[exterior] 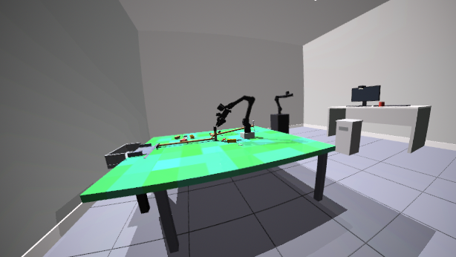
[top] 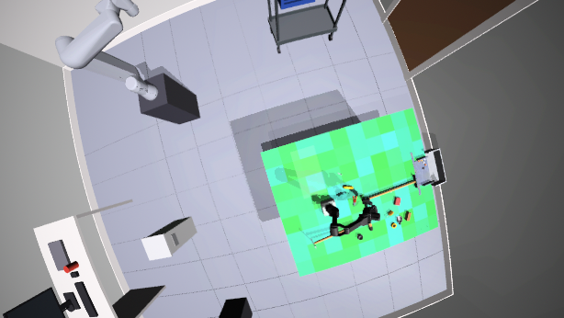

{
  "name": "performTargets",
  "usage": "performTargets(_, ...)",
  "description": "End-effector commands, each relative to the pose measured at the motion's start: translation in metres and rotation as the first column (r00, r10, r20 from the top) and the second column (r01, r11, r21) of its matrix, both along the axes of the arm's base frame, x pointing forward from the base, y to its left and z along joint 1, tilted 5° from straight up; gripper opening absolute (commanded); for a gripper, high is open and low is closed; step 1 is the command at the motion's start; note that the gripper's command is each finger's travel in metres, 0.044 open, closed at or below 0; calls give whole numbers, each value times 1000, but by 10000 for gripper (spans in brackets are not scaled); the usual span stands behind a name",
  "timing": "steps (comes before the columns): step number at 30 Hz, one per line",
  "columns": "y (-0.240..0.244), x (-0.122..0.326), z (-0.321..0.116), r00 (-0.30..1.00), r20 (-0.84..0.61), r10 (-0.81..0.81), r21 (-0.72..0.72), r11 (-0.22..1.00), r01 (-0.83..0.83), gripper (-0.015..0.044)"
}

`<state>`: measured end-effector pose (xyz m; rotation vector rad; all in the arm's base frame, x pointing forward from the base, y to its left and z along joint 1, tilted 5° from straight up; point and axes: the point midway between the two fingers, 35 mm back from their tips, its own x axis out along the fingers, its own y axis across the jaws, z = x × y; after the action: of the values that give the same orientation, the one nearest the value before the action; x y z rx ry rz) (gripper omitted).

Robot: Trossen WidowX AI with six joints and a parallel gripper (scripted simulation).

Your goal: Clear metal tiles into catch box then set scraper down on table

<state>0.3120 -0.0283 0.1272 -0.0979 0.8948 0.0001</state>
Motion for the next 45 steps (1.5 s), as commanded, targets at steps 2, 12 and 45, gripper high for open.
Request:
performTargets(2, 0, 5, -8, 1000, -5, 7, 0, 1000, -7, 440)
performTargets(12, 0, 16, -20, 1000, -4, 7, 0, 1000, -7, 440)
performTargets(45, -2, 42, -55, 1000, 0, 7, 0, 1000, -7, 361)
